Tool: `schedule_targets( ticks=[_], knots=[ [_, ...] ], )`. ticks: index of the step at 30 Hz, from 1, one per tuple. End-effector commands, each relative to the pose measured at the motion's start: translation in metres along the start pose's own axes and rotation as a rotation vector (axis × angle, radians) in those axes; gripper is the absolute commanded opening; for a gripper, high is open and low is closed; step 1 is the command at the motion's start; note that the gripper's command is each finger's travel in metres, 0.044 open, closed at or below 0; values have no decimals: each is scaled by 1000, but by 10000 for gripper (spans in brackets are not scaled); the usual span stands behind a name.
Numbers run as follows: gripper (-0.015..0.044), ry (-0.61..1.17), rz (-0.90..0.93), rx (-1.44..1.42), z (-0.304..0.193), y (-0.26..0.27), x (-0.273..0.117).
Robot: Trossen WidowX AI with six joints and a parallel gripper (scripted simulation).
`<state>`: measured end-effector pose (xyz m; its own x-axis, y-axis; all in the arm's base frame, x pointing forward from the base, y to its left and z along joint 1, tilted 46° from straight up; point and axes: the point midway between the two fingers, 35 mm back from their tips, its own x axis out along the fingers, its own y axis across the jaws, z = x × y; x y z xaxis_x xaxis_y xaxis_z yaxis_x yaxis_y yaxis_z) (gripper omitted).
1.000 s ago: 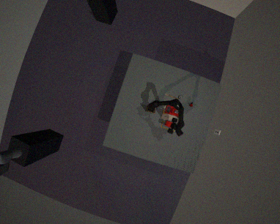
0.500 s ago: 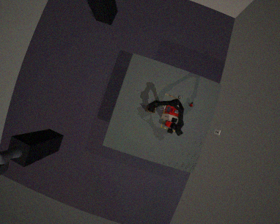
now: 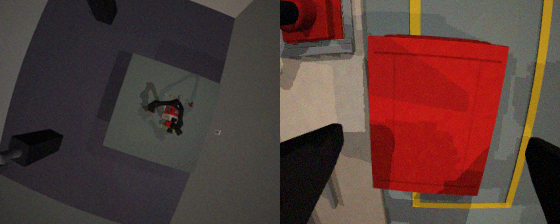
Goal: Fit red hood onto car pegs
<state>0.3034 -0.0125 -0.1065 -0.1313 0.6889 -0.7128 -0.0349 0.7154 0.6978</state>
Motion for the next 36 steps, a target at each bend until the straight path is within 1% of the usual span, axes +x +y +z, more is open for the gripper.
schedule_targets(
  ticks=[1, 36],
  knots=[
    [440, 3, 6, 10, -3, 1, 5],
    [440, 3, 8, 9, -5, 2, 25]
  ],
)
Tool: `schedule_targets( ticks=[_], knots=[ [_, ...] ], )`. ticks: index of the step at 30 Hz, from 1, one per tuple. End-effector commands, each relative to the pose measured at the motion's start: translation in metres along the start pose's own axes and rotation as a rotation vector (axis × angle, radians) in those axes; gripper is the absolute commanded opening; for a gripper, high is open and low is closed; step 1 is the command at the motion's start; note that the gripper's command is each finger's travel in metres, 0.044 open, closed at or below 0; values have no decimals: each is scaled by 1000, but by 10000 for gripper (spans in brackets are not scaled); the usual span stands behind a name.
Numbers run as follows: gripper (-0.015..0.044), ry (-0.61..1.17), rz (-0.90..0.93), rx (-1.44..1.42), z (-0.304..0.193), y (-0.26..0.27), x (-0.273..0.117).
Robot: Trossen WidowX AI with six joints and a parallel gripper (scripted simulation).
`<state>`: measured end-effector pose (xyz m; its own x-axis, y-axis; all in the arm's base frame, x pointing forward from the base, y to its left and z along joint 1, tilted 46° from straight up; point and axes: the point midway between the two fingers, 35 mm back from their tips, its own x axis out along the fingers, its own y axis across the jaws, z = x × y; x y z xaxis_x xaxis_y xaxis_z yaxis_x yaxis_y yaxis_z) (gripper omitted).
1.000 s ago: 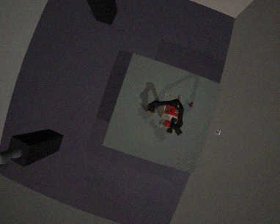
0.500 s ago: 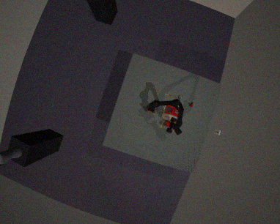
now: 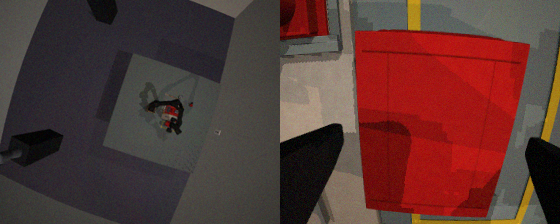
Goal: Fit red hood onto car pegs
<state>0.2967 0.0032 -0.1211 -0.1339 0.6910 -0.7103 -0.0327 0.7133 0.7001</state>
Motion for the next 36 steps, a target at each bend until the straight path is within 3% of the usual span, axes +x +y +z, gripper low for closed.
schedule_targets(
  ticks=[1, 24, 28, 36],
  knots=[
    [440, 1, 5, 8, -1, 1, 3],
    [440, 1, 5, 8, -2, 1, 14],
    [335, 0, 1, 0, 0, 0, 12],
    [282, 0, 1, 0, 0, 0, 12]
  ],
)
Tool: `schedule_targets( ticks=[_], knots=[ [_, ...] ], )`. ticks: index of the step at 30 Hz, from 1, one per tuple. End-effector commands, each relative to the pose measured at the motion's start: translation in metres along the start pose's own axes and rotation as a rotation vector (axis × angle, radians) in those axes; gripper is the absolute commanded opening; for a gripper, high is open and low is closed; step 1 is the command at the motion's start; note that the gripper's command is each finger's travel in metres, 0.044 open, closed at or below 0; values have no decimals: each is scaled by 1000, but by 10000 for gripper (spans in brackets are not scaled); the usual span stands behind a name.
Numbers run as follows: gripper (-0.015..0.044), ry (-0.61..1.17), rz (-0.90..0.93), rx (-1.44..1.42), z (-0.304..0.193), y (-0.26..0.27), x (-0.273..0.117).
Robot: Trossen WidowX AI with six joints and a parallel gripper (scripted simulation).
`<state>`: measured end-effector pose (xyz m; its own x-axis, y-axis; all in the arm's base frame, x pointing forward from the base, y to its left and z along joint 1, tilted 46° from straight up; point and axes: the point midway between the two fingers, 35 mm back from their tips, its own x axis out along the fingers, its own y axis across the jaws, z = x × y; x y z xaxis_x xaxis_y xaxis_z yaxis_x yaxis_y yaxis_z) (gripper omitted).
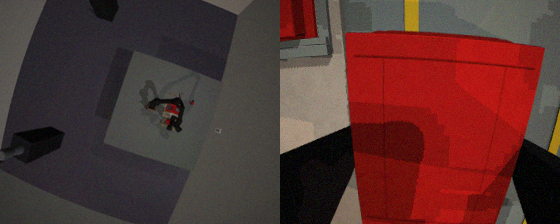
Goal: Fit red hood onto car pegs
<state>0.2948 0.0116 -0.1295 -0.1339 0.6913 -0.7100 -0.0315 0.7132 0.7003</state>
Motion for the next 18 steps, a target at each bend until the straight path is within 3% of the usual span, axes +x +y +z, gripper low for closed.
schedule_targets(
  ticks=[1, 11, 18],
  knots=[
    [275, 0, 0, -1, 0, 0, 0],
    [13, 0, -1, 0, 0, 0, -14],
    [0, 0, -2, 0, 0, -1, -40]
  ],
)
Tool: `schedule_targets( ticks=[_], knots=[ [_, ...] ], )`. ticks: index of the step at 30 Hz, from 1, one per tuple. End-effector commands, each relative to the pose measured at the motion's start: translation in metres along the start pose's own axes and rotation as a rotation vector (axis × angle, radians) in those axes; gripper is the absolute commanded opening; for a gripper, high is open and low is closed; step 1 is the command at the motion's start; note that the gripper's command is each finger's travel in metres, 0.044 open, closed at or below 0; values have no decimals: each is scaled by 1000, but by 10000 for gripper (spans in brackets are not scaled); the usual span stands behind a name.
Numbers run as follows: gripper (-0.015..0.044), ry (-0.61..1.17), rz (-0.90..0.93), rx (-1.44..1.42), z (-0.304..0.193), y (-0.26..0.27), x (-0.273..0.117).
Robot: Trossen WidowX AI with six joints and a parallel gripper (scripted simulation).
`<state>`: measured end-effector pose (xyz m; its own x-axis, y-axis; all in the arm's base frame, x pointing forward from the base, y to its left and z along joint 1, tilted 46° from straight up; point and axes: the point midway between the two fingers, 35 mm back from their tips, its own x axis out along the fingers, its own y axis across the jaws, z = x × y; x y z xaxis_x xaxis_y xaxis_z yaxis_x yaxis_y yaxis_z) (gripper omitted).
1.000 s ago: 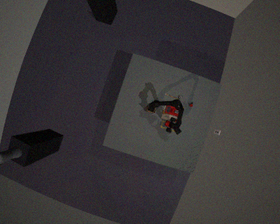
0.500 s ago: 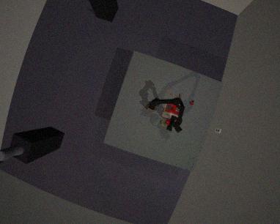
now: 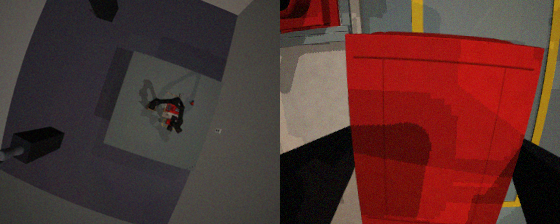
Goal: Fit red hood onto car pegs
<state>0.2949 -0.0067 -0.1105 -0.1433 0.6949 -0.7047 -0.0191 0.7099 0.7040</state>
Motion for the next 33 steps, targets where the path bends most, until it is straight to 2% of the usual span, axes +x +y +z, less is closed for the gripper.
schedule_targets(
  ticks=[1, 14, 22, 33],
  knots=[
    [0, -9, -9, -11, 3, -1, -17],
    [0, -9, -11, -11, 3, -1, -63],
    [0, -7, -6, -2, 2, 0, -68],
    [0, -11, -20, -30, 23, 64, -73]
  ],
)
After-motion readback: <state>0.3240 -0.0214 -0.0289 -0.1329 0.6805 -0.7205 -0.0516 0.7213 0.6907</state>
